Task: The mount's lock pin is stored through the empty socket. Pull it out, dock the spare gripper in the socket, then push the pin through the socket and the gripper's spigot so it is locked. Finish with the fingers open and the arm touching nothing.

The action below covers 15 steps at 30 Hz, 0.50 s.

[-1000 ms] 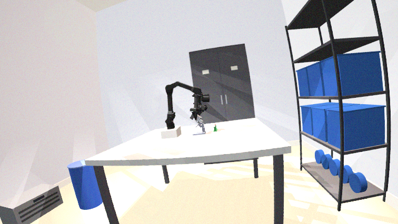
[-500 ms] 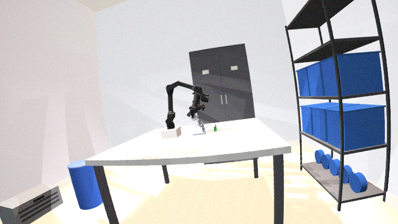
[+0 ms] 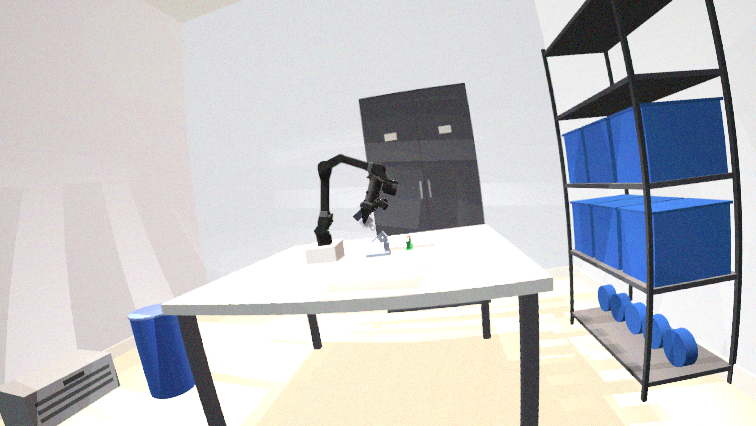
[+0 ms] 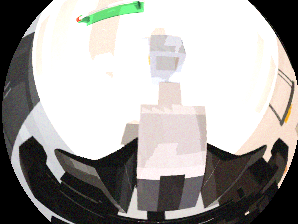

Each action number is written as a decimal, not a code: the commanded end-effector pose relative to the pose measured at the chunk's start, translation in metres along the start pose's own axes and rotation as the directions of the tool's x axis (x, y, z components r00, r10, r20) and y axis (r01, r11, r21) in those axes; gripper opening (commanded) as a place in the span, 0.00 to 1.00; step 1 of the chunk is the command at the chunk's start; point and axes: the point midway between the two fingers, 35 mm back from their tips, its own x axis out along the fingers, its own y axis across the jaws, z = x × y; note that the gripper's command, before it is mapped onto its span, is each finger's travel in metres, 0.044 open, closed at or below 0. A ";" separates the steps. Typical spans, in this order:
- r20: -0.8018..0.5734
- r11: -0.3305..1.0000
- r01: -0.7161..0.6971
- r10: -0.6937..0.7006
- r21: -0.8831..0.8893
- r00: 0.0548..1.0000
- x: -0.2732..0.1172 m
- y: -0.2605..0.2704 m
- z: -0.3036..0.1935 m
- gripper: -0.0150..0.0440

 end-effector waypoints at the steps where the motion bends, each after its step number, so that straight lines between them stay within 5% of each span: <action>1: 0.005 1.000 -0.007 0.007 -0.005 1.000 -0.001 0.001 0.005 0.25; 15: 0.008 1.000 -0.007 0.007 -0.005 1.000 0.010 0.000 0.021 0.25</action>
